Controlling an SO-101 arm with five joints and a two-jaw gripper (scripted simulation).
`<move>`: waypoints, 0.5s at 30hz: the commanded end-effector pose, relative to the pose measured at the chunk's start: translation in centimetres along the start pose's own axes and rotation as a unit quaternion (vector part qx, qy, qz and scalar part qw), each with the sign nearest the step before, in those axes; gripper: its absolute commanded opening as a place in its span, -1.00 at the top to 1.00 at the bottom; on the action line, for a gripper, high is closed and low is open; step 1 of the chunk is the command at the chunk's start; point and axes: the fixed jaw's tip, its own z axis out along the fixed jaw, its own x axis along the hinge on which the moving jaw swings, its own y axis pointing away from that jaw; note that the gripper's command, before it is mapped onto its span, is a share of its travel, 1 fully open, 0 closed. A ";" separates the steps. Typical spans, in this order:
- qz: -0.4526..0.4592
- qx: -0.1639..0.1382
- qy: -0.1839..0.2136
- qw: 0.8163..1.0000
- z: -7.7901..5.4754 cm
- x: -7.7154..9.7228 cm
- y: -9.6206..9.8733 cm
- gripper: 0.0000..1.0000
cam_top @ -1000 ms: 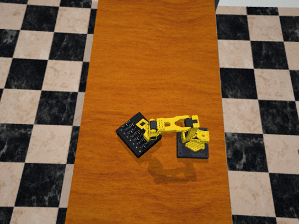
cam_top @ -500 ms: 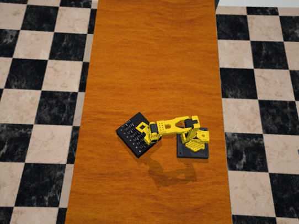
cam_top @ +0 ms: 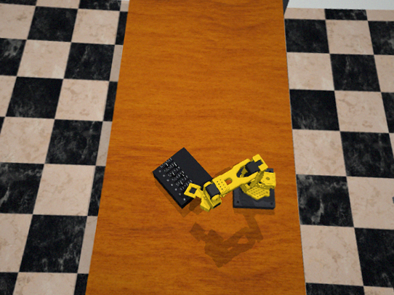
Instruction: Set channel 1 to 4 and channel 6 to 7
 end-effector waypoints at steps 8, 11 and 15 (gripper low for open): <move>-0.099 -0.008 -0.003 0.995 -0.8 5.1 2.0 1.00; -0.121 -0.008 -0.003 0.993 -0.9 6.2 2.2 1.00; -0.138 -0.009 -0.003 0.990 -1.0 7.2 2.2 1.00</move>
